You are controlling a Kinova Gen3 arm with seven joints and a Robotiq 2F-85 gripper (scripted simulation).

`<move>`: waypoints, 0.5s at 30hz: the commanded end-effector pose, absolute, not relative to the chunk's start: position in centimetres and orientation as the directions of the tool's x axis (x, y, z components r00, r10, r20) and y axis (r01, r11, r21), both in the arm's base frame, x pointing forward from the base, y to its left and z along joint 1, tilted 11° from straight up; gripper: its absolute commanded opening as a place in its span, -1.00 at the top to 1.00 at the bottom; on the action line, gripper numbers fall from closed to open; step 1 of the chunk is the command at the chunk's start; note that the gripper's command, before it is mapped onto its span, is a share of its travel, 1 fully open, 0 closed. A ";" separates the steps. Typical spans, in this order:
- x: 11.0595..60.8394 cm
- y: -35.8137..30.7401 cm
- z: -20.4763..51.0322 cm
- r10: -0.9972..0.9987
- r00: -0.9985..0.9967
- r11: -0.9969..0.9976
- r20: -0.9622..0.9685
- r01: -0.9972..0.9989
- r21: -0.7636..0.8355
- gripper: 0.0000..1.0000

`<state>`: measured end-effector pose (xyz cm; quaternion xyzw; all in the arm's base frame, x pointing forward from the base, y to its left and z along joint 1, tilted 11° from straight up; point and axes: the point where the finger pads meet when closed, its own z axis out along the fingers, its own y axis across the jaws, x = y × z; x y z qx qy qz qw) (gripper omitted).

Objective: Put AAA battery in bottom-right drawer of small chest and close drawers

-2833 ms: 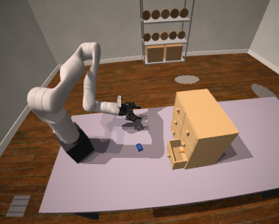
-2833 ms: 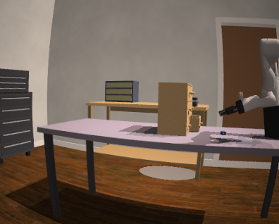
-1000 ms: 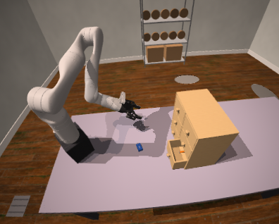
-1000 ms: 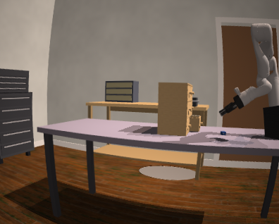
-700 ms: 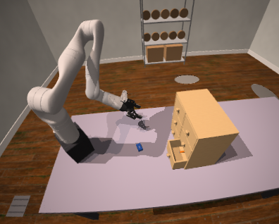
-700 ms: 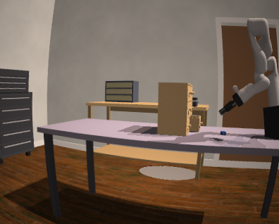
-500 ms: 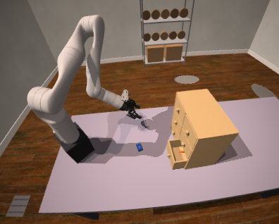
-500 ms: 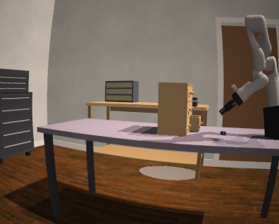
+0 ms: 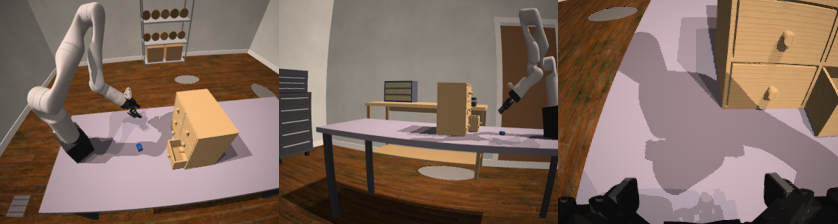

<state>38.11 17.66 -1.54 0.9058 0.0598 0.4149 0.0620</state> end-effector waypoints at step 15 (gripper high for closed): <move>38.5 18.1 -0.4 0.129 0.736 -0.989 0.664 0.047 0.141 -1.00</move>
